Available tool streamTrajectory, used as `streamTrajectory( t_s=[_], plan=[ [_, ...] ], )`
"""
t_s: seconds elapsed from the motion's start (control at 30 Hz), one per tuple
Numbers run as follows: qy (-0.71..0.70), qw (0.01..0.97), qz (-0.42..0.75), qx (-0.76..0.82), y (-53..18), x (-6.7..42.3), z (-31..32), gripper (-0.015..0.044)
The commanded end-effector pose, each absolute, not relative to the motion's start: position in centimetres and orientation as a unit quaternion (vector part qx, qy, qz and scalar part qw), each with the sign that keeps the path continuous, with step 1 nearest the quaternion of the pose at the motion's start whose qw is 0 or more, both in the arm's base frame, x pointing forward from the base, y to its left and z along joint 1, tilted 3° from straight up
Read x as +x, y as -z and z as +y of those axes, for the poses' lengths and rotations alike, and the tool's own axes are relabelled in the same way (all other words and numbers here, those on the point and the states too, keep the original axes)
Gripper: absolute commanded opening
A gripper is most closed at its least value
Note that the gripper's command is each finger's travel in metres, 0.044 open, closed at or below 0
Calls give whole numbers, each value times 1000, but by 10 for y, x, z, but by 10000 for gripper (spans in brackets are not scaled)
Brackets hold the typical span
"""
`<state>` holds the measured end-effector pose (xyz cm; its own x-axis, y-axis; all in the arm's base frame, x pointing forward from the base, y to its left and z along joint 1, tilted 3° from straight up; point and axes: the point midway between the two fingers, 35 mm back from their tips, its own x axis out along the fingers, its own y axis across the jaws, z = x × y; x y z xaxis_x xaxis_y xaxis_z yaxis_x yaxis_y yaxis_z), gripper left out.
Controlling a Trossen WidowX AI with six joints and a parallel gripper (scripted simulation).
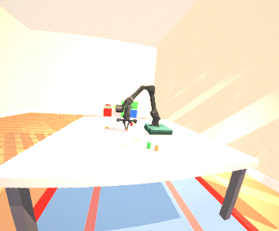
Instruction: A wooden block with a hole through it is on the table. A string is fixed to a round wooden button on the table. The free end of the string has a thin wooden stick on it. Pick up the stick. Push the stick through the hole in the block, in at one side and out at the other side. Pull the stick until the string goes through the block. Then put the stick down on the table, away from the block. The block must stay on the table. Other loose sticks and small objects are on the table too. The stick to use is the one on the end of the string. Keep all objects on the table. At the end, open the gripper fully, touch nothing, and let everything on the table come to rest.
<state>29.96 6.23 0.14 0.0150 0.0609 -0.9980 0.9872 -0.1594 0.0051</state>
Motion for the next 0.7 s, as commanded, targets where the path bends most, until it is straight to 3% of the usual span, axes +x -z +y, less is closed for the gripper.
streamTrajectory(
  t_s=[0.0,0.07,0.33,0.53,0.67],
  plan=[
    [520,445,471,556,-1,300,63,79],
    [520,445,471,556,-1,300,63,120],
    [520,446,471,556,-79,299,59,120],
    [511,453,471,559,-79,303,60,120],
    [432,534,544,481,-79,302,54,120]
  ],
)
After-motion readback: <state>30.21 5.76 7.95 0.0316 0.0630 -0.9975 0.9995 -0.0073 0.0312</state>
